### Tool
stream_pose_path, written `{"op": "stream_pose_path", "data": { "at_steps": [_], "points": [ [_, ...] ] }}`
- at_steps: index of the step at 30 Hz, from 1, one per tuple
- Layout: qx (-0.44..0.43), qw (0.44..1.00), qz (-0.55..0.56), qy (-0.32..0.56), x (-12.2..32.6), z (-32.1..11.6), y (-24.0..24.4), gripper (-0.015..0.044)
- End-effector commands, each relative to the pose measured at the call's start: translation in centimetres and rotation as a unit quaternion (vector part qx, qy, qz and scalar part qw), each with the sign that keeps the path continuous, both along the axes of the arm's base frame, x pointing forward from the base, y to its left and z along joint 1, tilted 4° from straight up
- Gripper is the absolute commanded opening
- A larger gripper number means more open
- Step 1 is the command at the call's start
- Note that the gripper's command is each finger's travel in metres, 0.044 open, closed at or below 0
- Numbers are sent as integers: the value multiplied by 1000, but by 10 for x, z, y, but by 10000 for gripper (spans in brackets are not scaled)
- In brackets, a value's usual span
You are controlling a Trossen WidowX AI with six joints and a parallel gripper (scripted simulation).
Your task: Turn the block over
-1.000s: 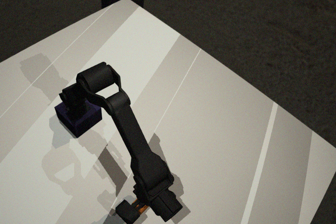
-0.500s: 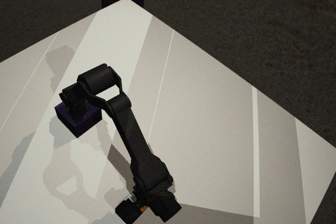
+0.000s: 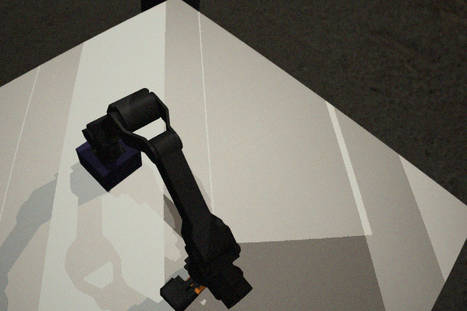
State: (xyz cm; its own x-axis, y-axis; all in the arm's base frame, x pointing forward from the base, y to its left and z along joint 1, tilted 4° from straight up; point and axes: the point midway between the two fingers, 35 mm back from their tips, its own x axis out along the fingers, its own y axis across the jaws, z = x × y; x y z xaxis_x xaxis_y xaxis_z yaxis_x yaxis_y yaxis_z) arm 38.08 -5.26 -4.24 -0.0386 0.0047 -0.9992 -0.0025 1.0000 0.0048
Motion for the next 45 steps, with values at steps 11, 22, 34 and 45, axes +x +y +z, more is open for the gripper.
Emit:
{"op": "stream_pose_path", "data": {
  "at_steps": [11,22,34,45],
  "points": [
    [-1,1000,2,0,1,29,0,0],
    [1,997,-1,-78,4,21,-1,0],
    [2,986,-2,-167,3,17,-2,0],
    [1,969,0,-247,-3,19,-1,0]
  ]
}}
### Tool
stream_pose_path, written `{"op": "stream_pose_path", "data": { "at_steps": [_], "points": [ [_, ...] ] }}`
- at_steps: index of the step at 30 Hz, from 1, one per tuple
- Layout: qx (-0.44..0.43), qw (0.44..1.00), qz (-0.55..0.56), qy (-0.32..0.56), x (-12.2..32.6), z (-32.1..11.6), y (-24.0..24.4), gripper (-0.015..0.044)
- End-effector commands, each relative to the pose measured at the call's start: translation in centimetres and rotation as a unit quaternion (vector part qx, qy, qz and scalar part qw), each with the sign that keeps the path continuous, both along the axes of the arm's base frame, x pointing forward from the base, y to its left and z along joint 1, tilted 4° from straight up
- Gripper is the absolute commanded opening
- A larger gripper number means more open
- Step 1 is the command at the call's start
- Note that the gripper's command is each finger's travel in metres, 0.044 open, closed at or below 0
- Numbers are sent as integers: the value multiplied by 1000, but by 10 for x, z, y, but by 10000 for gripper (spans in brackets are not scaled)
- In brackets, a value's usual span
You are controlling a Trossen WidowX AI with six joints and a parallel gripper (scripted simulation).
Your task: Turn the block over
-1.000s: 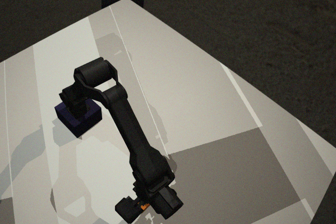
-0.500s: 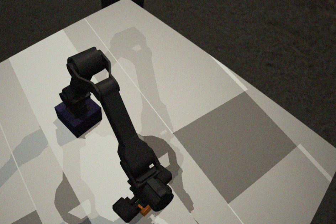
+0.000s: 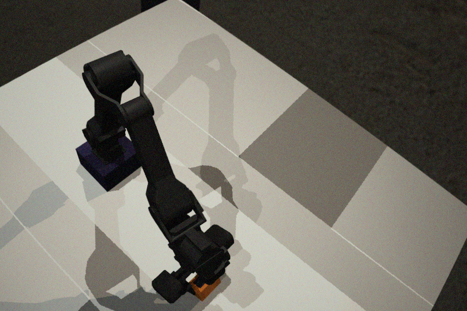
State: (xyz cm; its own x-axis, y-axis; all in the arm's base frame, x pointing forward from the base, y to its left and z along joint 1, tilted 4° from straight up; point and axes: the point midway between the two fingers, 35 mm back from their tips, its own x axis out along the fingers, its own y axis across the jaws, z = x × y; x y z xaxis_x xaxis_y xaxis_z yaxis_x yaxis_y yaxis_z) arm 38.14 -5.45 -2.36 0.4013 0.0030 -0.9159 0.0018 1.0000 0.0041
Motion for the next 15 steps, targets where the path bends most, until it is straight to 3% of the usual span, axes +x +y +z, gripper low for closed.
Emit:
{"op": "stream_pose_path", "data": {
  "at_steps": [1,15],
  "points": [
    [0,1000,3,-31,-4,1,1,0],
    [1,995,1,-105,3,-15,-1,0]
  ]
}}
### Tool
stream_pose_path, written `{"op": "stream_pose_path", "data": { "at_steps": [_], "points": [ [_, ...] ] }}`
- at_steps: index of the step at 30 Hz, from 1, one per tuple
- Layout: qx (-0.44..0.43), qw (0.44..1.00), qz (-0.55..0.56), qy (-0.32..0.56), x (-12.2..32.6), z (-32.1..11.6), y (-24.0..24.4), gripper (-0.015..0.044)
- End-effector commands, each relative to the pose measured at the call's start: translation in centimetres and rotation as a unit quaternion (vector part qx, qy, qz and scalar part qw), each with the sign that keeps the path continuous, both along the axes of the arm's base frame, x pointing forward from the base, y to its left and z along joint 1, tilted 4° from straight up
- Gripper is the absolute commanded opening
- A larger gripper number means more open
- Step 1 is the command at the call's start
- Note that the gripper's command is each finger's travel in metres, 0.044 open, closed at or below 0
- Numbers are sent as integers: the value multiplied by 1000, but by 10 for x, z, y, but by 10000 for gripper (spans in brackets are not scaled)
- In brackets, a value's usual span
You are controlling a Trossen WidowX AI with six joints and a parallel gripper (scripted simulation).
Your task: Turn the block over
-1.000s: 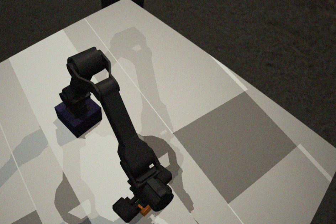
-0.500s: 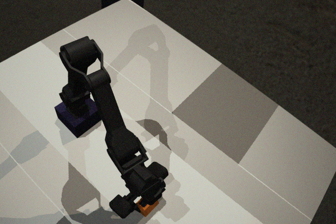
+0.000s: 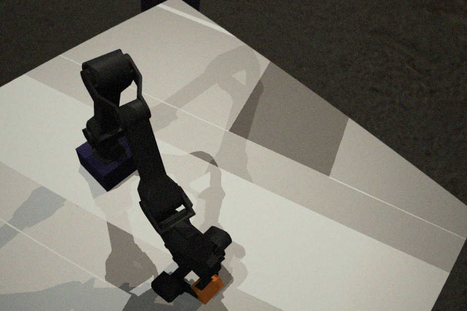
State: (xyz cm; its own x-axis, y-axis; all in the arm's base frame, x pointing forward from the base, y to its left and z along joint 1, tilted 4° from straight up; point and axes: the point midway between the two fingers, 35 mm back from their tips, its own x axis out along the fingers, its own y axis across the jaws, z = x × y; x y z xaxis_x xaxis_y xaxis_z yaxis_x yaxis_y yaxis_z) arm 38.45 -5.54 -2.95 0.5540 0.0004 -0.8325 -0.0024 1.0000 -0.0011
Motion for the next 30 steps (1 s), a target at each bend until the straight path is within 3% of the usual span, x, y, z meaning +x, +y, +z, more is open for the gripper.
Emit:
{"op": "stream_pose_path", "data": {
  "at_steps": [1,30],
  "points": [
    [4,1000,-1,-25,1,-11,0,0],
    [3,972,1,-234,-12,-24,2,0]
  ]
}}
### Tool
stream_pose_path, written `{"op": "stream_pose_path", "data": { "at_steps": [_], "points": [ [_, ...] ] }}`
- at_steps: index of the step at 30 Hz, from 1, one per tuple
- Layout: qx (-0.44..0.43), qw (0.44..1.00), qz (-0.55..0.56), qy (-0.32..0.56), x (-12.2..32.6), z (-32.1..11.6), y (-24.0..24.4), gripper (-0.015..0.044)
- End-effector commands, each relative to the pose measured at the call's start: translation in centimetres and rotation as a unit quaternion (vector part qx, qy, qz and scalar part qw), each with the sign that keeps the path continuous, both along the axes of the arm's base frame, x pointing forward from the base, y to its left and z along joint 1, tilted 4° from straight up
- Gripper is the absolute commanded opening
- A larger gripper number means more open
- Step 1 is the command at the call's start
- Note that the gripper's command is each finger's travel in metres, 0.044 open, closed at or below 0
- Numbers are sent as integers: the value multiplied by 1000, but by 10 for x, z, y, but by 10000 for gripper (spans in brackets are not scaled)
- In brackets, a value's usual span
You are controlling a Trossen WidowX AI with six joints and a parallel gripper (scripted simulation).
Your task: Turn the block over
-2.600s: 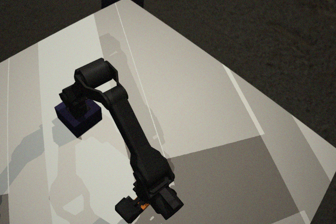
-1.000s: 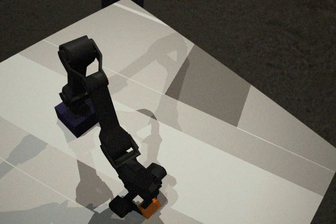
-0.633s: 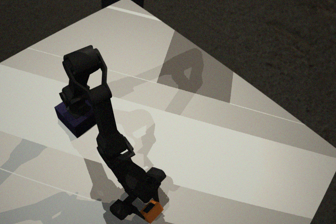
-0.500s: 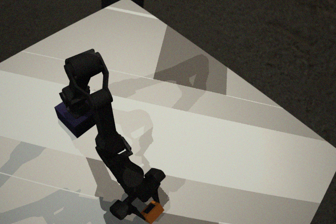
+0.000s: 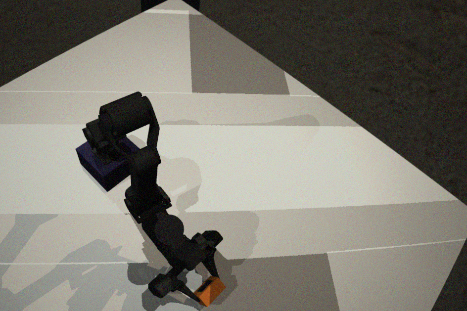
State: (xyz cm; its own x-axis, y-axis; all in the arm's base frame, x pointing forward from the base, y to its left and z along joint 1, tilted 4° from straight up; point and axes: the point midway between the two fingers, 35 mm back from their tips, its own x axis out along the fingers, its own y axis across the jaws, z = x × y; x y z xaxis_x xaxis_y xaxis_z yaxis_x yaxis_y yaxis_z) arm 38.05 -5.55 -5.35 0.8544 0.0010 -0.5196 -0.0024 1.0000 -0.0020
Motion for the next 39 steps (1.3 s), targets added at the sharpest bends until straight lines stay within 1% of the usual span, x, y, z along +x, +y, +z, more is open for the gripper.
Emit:
{"op": "stream_pose_path", "data": {
  "at_steps": [1,9,21,37,38,39],
  "points": [
    [3,1000,2,-24,-9,1,2,0],
    [3,999,2,-42,-10,5,3,0],
    [3,999,2,-42,-10,5,3,0],
    [3,999,2,-42,-10,5,3,420],
    [3,999,2,-42,-10,5,3,440],
    [3,999,2,-42,-10,5,3,440]
  ]
}}
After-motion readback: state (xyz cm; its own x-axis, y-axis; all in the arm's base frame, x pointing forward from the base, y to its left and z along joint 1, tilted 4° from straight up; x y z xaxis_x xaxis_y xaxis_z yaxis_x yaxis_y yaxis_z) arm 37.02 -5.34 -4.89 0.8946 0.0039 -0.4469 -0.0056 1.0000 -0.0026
